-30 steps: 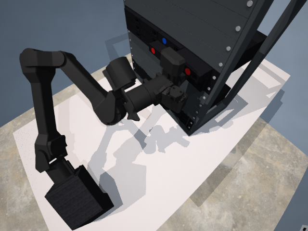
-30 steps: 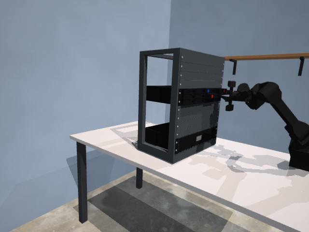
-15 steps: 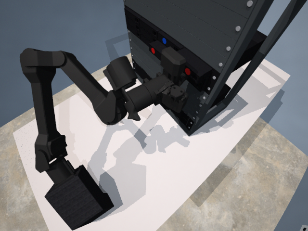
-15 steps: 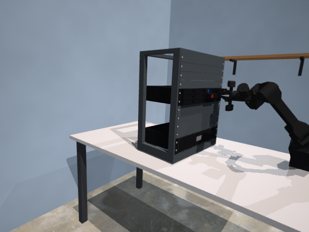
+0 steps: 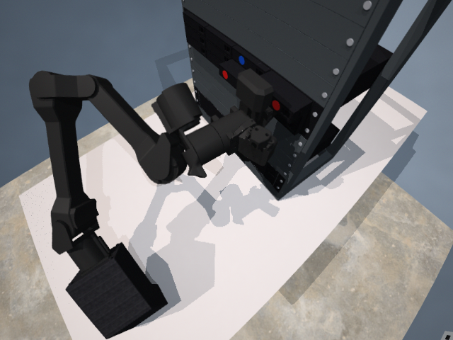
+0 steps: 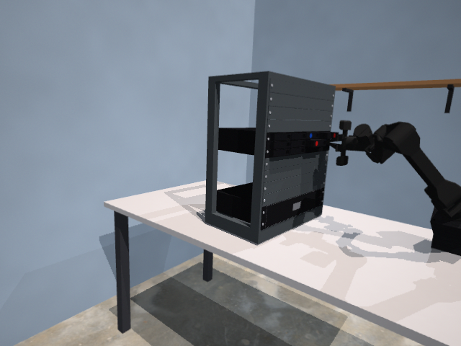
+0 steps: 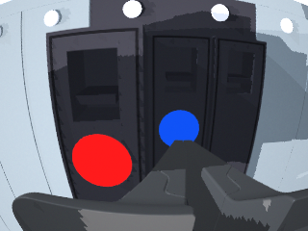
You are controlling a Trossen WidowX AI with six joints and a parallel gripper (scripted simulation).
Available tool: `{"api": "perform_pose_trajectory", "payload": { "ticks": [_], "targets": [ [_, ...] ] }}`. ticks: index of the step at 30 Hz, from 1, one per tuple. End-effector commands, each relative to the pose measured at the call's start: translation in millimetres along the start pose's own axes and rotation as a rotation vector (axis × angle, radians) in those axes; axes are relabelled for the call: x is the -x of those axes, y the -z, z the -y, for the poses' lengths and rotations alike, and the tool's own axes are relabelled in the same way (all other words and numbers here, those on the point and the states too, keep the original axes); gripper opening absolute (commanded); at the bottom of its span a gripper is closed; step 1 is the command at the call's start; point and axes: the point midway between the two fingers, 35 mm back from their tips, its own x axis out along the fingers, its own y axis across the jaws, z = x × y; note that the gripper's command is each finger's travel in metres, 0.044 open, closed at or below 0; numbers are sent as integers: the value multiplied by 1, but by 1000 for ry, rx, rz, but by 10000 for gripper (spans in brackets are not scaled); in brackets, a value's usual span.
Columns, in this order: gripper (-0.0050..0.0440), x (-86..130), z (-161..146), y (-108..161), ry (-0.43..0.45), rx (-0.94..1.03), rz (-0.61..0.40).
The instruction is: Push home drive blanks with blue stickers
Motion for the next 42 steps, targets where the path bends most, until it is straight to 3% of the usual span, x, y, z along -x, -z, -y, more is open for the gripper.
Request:
{"api": "perform_pose_trajectory", "payload": {
  "ticks": [1,7,20,33,42],
  "targets": [
    [0,-4,-12,6,-32,13,-11],
    [0,5,-12,5,-32,13,-11],
    [0,70,-10,5,-32,13,-11],
    [0,78,-10,5,-32,13,-11],
    [0,95,-9,5,-32,13,-11]
  ]
}}
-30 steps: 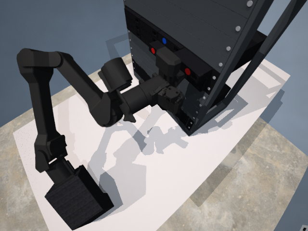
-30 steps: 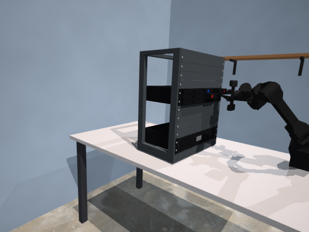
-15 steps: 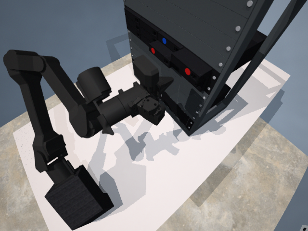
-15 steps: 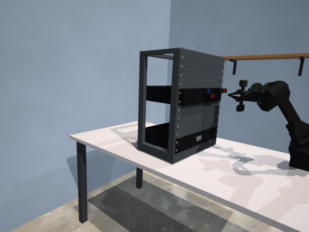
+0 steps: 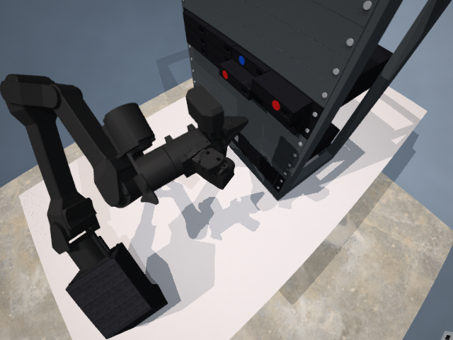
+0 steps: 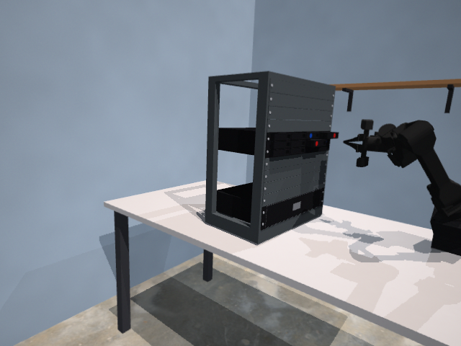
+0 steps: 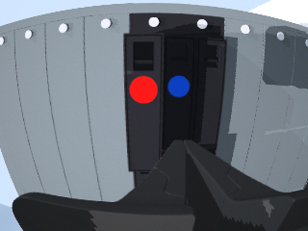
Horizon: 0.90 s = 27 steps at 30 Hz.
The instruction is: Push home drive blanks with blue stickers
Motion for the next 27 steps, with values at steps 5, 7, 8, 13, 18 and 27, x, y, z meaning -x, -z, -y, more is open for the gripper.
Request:
{"api": "perform_pose_trajectory", "payload": {
  "ticks": [5,7,8,13,18,27],
  "targets": [
    [0,34,-2,2,-10,5,-6],
    [0,47,-1,2,-10,5,-6],
    [0,54,-2,4,-9,5,-5],
    [0,79,-2,3,-6,23,-2],
    [0,102,0,3,-1,23,4],
    [0,137,2,3,3,23,11]
  ]
}}
